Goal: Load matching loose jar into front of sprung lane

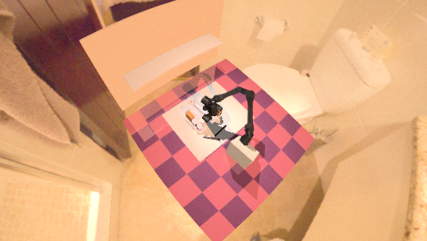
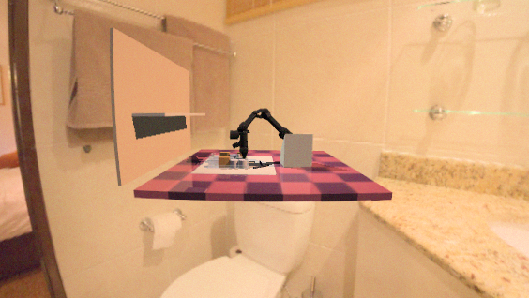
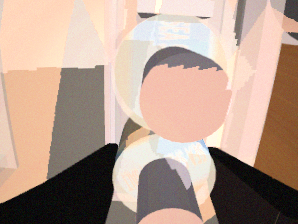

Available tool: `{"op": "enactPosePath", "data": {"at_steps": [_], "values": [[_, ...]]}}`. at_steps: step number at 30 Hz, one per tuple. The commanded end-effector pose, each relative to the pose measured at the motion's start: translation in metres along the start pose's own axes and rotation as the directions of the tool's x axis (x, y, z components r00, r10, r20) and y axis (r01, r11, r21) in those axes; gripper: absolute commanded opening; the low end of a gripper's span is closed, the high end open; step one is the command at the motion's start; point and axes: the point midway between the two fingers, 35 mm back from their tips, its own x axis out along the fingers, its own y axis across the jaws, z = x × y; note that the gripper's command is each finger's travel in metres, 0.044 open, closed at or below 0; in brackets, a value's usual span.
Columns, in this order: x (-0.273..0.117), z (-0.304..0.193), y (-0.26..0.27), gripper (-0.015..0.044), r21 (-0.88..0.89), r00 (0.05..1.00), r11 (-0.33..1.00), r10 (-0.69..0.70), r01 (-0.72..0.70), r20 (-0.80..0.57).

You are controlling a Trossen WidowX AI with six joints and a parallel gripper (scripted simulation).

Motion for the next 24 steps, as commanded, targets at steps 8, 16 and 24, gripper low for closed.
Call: {"op": "enactPosePath", "data": {"at_steps": [8,16,24], "values": [[-0.0001,0.0001,-0.0006,0.0,0.006,1.0,1.0,-0.003,0.003,0.008],[0.0,-0.0013,-0.0005,0.0,0.006,1.0,1.0,-0.003,0.003,0.008],[0.0,-0.0026,-0.0005,0.0,0.006,1.0,1.0,-0.003,0.003,0.008]]}}
